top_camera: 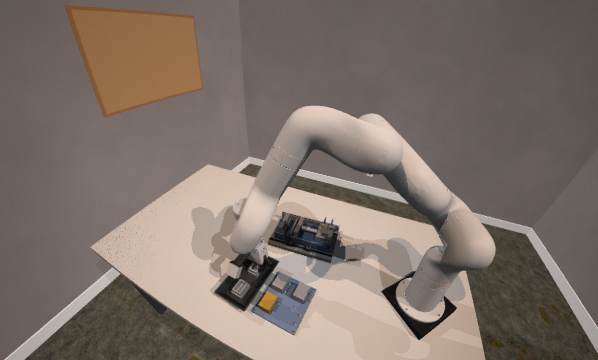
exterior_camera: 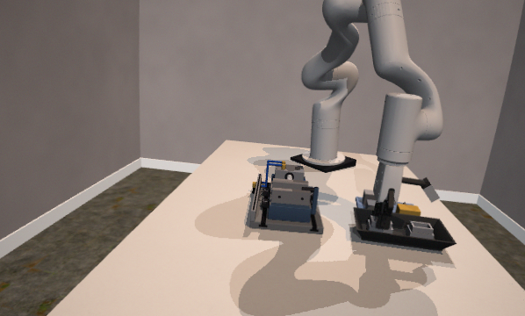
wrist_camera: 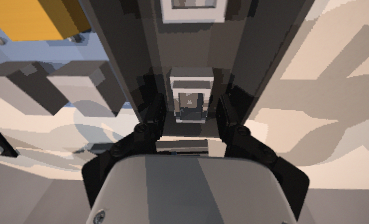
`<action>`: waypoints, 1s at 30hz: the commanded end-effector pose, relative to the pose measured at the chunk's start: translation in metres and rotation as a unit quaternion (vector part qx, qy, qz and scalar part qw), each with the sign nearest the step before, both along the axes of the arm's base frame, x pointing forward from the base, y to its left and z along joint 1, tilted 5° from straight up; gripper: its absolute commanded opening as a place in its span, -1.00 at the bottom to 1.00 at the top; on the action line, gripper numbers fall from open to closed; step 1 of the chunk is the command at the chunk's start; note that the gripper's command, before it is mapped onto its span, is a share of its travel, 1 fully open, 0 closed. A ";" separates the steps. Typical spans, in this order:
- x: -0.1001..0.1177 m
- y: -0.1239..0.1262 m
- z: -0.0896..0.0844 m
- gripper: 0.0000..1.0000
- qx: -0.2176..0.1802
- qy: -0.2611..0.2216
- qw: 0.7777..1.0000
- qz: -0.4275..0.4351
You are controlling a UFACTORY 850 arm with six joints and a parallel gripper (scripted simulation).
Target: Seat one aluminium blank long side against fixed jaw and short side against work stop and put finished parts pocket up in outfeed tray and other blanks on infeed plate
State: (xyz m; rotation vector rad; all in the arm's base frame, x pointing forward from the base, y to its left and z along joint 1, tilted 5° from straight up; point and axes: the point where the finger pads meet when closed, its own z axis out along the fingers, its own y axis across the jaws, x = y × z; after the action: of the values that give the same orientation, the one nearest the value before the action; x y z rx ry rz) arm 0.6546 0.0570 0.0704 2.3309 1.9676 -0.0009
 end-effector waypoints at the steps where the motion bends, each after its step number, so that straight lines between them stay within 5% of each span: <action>1: 0.001 0.000 0.001 0.37 0.000 -0.001 1.000 0.000; 30: 0.001 0.000 0.004 0.37 0.000 -0.001 1.000 0.000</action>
State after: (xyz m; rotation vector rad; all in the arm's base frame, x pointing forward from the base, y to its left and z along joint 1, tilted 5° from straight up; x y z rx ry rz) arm 0.6544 0.0570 0.0707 2.3310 1.9677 -0.0013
